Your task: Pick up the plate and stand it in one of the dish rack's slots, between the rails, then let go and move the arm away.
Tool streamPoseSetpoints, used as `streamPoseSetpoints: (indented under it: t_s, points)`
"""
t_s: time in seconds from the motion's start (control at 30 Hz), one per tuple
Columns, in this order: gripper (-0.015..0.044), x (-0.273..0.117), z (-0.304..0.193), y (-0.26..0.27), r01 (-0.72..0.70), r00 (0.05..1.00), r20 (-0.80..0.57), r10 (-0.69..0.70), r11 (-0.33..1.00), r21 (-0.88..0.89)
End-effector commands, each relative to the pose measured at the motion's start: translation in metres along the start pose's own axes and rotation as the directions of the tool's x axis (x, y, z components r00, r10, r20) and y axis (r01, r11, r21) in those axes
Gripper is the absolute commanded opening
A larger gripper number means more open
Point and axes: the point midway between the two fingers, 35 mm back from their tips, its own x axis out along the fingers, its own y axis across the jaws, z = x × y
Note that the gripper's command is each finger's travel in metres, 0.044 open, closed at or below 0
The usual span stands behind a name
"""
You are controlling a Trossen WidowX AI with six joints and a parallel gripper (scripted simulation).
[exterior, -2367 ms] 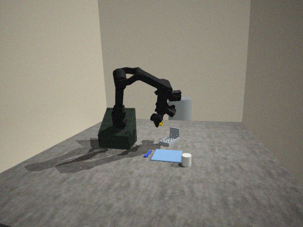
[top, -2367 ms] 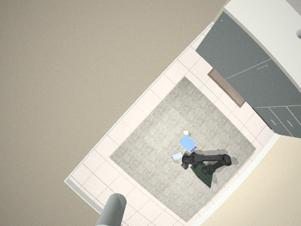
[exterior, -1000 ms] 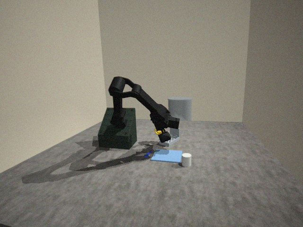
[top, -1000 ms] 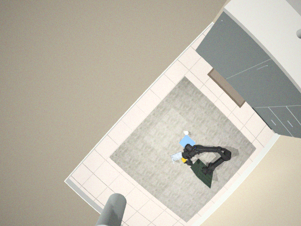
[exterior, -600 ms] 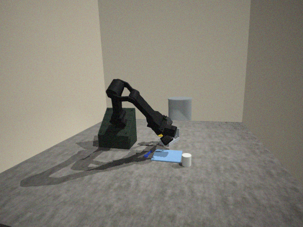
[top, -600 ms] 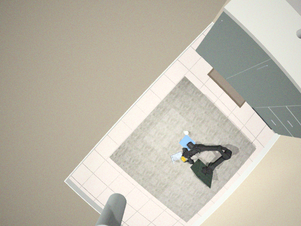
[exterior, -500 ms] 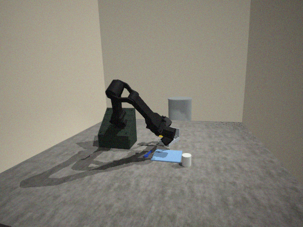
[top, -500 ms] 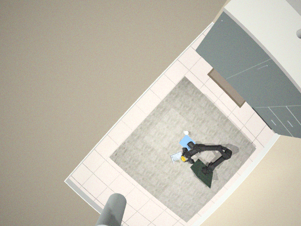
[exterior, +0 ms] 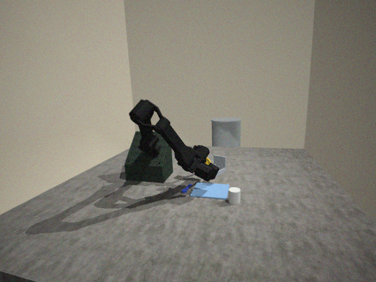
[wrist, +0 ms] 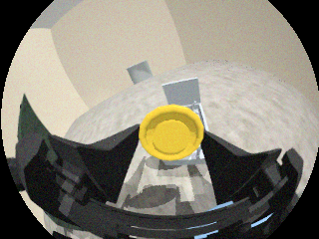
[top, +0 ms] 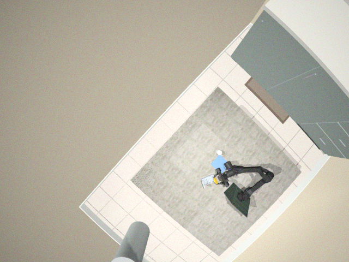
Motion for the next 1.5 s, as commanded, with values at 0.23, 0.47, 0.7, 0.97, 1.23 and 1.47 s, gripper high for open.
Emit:
streamPoseSetpoints:
  t_s: [0.23, 0.47, 0.7, 0.97, 1.23, 1.47]
  points:
    - [0.0, -0.011, -0.008, -0.004, 0.145, 0.983, 0.15, -0.11, 0.958, -0.249]
    - [0.0, -0.015, -0.01, -0.007, 0.206, 0.97, 0.19, -0.15, 0.925, -0.321]
    - [0.0, -0.015, -0.01, -0.007, 0.206, 0.97, 0.19, -0.15, 0.925, -0.321]
    - [0.0, -0.002, -0.005, -0.009, 0.204, 0.971, 0.183, -0.152, 0.926, -0.316]
    - [0.0, 0.008, -0.001, -0.011, 0.214, 0.97, 0.186, -0.159, 0.922, -0.323]
    - [0.0, 0.014, 0.001, -0.011, 0.218, 0.969, 0.187, -0.164, 0.92, -0.325]
